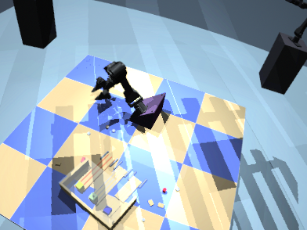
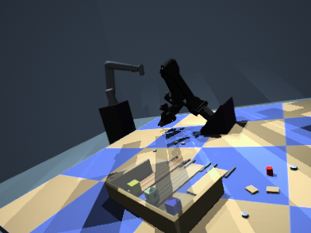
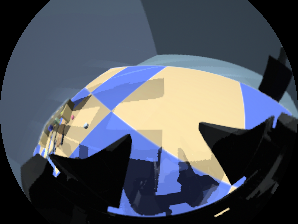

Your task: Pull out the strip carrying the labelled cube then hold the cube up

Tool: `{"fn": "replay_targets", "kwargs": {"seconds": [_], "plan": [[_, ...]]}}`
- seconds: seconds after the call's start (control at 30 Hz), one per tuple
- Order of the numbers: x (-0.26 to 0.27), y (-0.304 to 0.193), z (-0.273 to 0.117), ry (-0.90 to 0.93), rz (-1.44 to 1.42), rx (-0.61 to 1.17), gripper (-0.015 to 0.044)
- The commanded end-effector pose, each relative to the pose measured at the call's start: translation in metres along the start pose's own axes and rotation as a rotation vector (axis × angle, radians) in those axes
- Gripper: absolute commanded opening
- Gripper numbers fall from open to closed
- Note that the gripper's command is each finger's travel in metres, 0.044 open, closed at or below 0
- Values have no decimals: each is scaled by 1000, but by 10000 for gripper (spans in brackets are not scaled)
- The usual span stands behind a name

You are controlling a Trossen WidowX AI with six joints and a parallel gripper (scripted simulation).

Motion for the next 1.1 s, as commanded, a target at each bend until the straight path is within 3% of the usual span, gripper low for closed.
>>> {"fn": "replay_targets", "kwargs": {"seconds": [0.0, 0.4, 0.7, 1.07], "plan": [[0, 1, -1, 0, 0, 0, 400], [-1, 12, 1, 11, 15, 11, 400], [18, 16, 62, 124, 23, 55, 400], [84, 53, 131, 370, 69, 63, 400]]}}
Point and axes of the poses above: the point midway between the two fingers, 35 mm back from their tips, its own z axis out along the fingers, its own x axis across the jaws, y = z × x, the point moved 6 cm from there along -z, back along the fingers, and after that the axes turned 13 degrees about -z, right-handed, at the moved point
